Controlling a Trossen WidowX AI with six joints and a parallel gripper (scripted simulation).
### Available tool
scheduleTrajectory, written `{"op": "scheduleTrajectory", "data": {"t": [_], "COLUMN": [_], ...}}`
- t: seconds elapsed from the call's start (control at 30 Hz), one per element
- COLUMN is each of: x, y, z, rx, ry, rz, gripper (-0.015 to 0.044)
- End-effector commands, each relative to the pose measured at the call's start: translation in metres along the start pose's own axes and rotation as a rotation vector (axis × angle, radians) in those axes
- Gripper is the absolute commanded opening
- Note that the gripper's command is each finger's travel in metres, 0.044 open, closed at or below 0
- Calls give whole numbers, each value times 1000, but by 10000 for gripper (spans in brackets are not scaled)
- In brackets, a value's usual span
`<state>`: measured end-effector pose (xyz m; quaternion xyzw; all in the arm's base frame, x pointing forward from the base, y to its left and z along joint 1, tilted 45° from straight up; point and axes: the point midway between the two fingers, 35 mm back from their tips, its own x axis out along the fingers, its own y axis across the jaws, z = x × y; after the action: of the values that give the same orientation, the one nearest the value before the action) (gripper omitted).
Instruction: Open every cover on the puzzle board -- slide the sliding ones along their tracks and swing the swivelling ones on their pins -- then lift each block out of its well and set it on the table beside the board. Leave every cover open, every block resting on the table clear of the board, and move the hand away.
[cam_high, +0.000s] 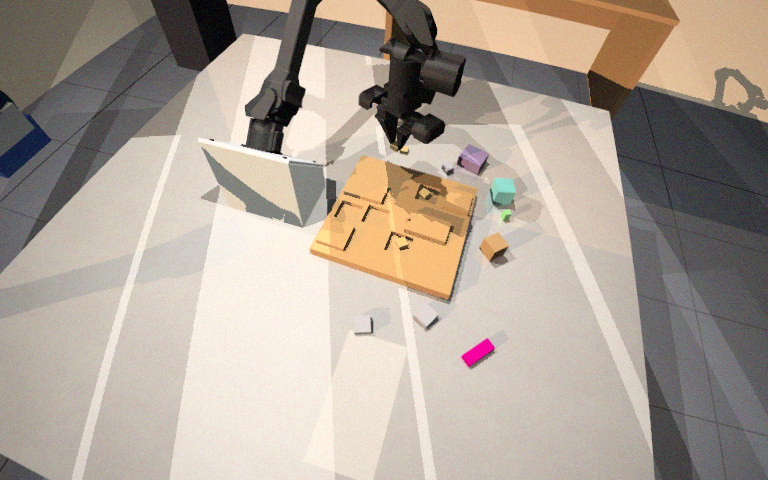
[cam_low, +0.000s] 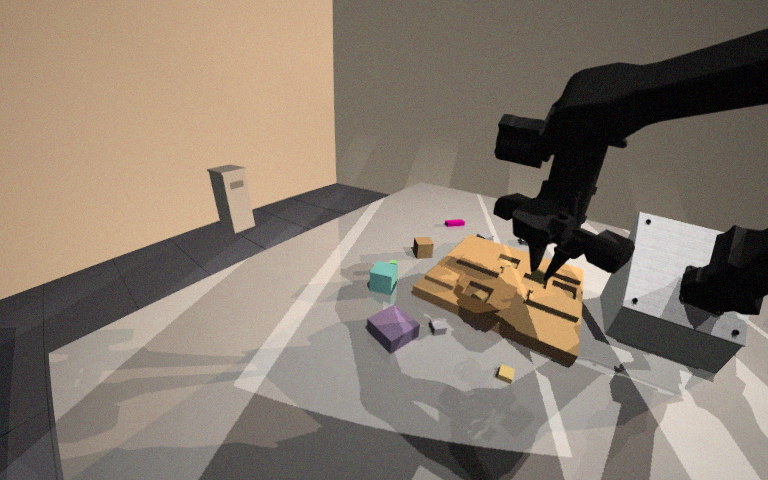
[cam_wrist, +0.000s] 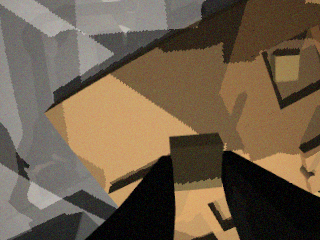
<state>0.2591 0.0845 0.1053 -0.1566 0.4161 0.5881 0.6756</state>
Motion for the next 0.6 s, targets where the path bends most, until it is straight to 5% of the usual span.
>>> {"op": "scheduleTrajectory", "data": {"t": [0.0, 0.57], "x": [0, -3], "y": [15, 67], "z": [15, 55], "rx": [3, 0], "ry": [-6, -30], "rz": [4, 16], "gripper": [80, 80]}}
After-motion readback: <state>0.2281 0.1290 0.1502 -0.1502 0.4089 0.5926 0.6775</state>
